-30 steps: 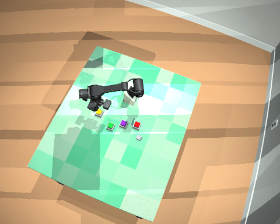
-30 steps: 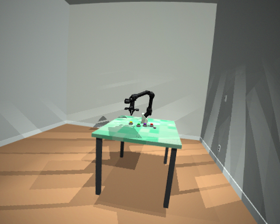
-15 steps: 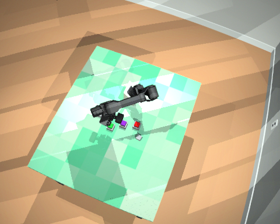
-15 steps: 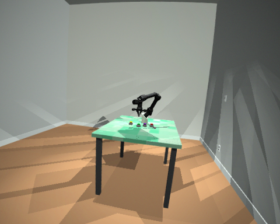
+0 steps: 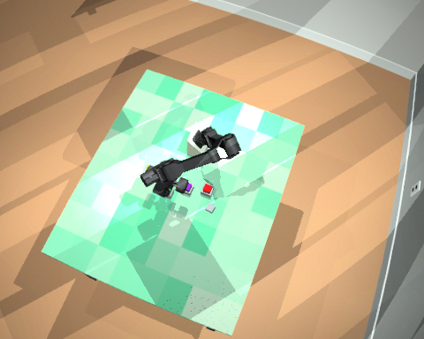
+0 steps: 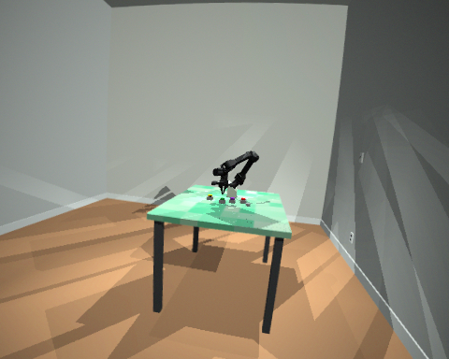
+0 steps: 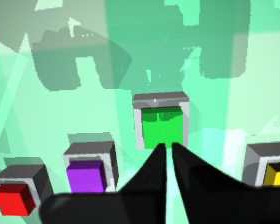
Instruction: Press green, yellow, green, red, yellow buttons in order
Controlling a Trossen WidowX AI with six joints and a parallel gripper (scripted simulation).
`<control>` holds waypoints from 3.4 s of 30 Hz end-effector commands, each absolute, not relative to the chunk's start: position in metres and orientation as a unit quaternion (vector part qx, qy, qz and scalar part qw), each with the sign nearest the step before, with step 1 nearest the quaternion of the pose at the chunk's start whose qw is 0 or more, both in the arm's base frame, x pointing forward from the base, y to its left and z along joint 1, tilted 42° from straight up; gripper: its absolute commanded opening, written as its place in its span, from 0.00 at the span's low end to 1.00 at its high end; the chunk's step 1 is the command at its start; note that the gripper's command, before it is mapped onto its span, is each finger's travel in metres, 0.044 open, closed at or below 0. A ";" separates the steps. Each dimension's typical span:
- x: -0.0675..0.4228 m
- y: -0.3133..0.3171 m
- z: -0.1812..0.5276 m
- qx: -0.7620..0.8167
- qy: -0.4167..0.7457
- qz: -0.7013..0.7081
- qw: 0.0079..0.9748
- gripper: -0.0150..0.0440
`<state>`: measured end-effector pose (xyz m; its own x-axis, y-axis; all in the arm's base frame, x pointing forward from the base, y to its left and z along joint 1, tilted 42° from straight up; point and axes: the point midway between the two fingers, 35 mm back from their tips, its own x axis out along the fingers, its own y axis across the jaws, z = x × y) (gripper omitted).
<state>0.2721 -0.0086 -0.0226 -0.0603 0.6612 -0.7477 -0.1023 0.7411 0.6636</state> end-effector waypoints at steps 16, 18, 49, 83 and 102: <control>0.269 0.014 -0.046 0.214 0.667 0.292 0.651 0.29; 0.269 0.016 -0.048 0.214 0.667 0.292 0.651 0.29; 0.271 -0.006 -0.025 0.214 0.667 0.291 0.651 0.29; 0.182 0.065 0.129 0.216 0.669 0.292 0.648 0.29; 0.178 0.112 0.078 0.217 0.668 0.293 0.648 0.29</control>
<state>0.1806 0.1073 0.0837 -0.0588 0.6678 -0.7420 -0.0999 0.7357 0.6699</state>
